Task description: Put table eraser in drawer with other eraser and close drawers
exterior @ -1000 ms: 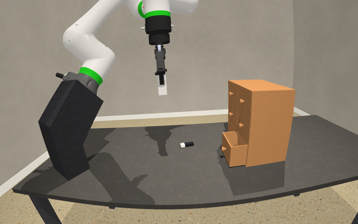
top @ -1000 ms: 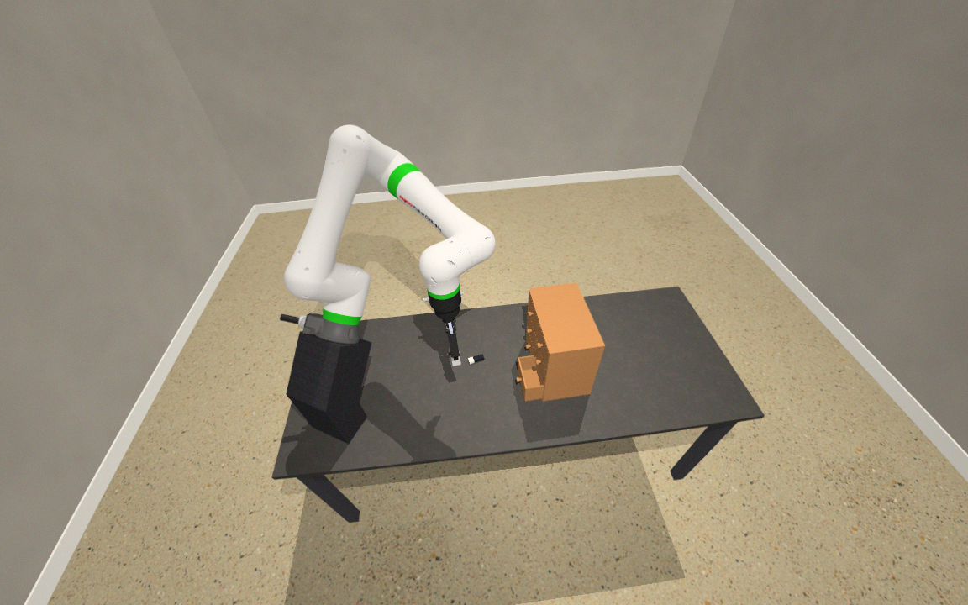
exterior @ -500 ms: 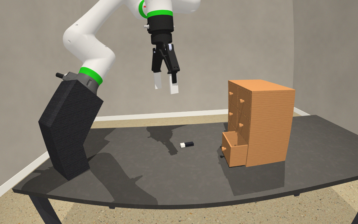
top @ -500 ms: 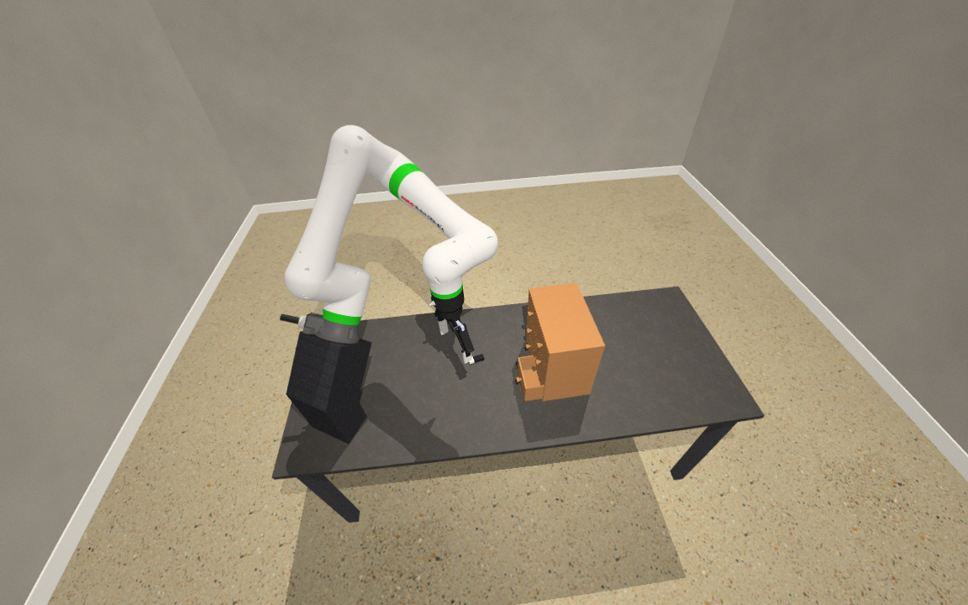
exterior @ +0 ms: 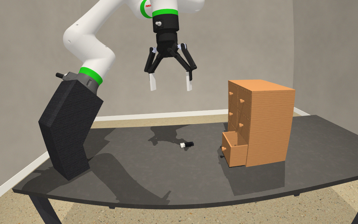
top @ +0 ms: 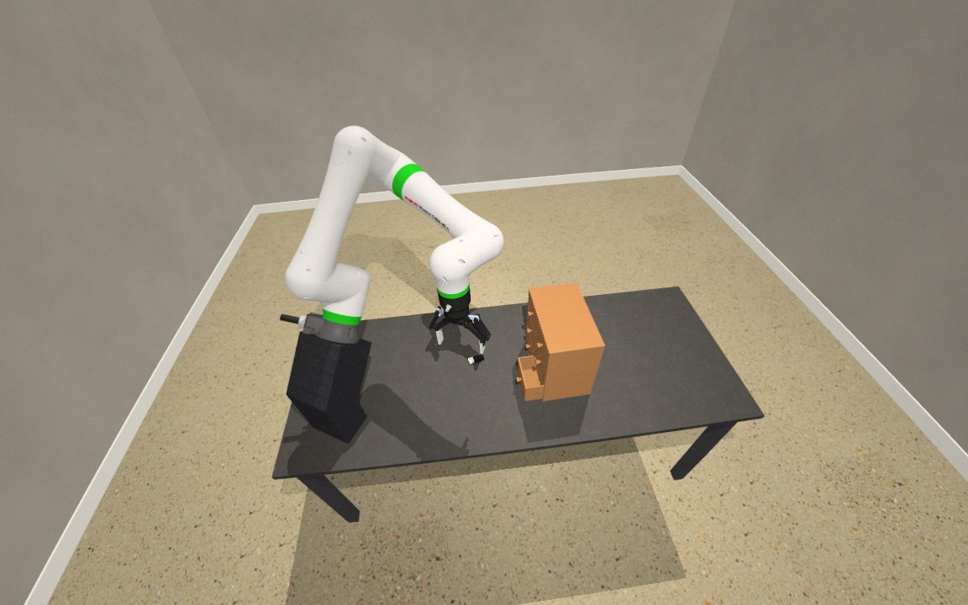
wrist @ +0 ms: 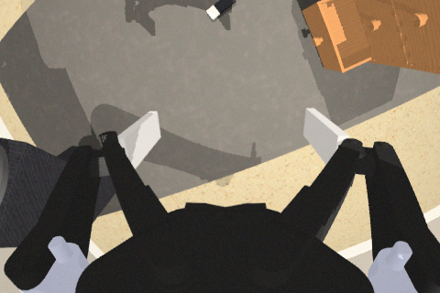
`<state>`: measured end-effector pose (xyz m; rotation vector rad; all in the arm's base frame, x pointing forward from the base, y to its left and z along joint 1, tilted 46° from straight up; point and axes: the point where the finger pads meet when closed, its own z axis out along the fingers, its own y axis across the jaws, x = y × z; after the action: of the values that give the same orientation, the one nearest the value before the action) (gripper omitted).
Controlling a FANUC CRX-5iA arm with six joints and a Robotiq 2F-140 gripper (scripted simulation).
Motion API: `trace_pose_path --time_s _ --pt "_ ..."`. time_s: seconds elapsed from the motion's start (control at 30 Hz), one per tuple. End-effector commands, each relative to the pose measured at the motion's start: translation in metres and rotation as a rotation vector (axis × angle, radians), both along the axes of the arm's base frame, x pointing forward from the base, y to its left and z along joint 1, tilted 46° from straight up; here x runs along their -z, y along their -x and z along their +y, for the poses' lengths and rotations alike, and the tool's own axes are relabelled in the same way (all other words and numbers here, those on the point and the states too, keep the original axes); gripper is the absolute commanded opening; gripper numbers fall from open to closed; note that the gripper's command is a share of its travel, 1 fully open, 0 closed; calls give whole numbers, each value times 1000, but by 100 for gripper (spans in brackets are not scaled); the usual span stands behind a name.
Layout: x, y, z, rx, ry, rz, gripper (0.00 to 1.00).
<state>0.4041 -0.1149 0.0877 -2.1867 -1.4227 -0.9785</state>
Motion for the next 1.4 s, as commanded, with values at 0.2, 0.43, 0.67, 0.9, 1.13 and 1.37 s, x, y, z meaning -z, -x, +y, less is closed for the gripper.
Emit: trace_pose_path --time_s 0.2,0.43,0.67,0.9,1.13,1.37 --pt "-7 -21 -5 -388 198 -345 100" --pt "-11 -31 -7 -613 314 -545 100" --pt "-16 -46 -10 -828 423 -735 100" --pt "-21 -59 -12 -1054 539 -936 100" --pt "-24 -68 -13 -1268 648 -1126 100" --pt "-27 -79 -14 -1493 763 -1326 100"
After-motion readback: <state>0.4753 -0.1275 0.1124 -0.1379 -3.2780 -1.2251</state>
